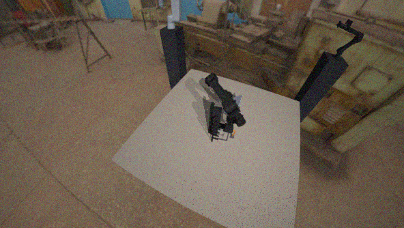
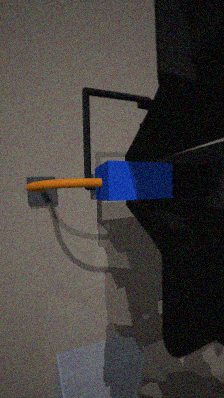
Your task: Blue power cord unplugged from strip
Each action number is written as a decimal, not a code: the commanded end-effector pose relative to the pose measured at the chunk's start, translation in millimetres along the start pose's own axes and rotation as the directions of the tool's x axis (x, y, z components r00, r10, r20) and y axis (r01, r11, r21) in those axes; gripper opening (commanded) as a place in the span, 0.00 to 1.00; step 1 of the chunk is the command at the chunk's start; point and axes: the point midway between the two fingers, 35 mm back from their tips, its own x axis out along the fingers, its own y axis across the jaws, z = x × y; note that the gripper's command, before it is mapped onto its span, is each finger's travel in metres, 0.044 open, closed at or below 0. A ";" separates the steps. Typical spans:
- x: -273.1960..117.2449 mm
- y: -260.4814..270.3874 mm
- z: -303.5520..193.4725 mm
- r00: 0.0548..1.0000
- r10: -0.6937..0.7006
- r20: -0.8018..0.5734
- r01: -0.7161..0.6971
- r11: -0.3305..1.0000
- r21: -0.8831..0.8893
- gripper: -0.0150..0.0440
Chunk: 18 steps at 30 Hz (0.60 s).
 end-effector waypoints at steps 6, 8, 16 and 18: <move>-10.2 -0.5 35.1 0.998 -0.006 0.061 0.007 1.000 -0.010 0.25; -11.0 -0.3 38.3 0.998 -0.006 0.061 0.007 1.000 -0.010 0.25; -8.1 -0.3 34.8 0.998 -0.005 0.056 0.006 1.000 -0.012 0.43; -8.1 -0.3 34.8 0.998 -0.005 0.056 0.006 1.000 -0.012 0.52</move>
